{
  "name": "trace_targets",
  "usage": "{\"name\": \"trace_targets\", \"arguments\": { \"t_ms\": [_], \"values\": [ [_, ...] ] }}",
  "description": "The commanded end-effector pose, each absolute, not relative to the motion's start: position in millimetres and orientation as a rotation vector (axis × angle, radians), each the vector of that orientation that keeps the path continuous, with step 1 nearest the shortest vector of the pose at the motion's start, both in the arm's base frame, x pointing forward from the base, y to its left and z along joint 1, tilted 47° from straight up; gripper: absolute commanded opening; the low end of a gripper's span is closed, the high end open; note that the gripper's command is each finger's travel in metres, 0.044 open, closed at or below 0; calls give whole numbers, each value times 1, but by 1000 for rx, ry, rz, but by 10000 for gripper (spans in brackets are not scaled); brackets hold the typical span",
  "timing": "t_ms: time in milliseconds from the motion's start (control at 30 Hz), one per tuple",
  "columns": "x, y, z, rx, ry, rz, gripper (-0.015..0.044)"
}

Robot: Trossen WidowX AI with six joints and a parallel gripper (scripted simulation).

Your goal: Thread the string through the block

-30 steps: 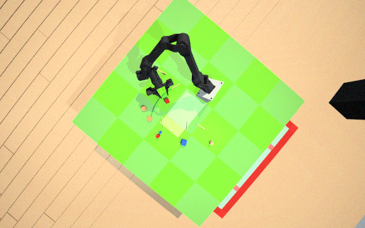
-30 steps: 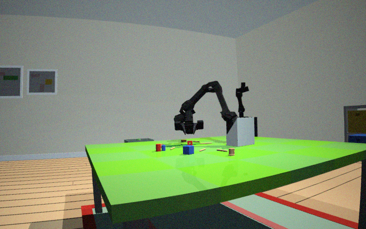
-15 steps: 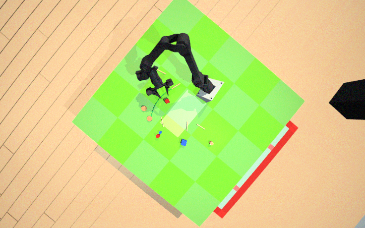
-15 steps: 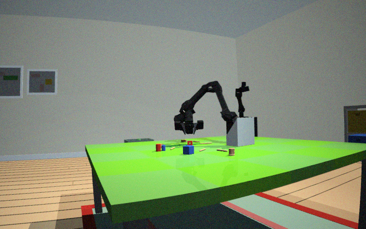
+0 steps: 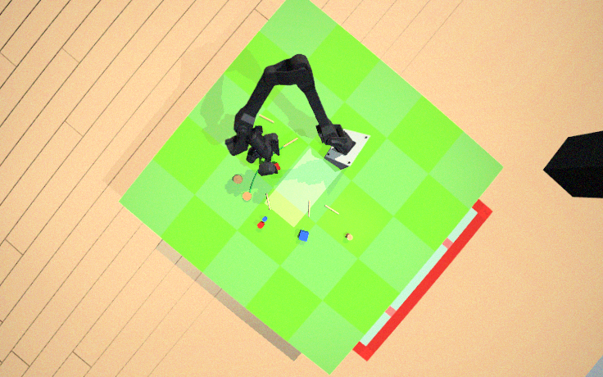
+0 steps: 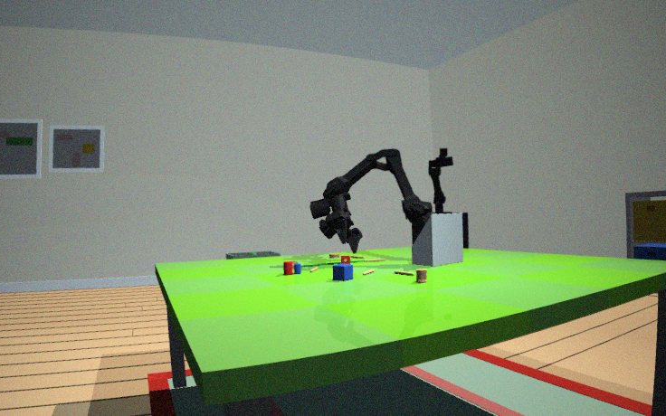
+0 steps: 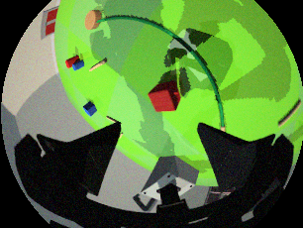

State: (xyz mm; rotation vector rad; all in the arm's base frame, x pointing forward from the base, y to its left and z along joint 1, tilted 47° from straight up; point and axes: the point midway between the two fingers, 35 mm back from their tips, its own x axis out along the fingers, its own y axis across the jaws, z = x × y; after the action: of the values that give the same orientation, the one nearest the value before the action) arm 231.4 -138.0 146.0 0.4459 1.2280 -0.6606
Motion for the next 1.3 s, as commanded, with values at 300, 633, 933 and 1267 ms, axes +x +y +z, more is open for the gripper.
{"name": "trace_targets", "arguments": {
  "t_ms": [300,633,933,1267],
  "values": [
    [247,-118,142,-1379,1619,91,440],
    [247,-118,142,-1385,1620,94,440],
    [247,-118,142,-1385,1620,94,440],
    [248,-117,142,-1375,1616,93,335]
  ]
}}
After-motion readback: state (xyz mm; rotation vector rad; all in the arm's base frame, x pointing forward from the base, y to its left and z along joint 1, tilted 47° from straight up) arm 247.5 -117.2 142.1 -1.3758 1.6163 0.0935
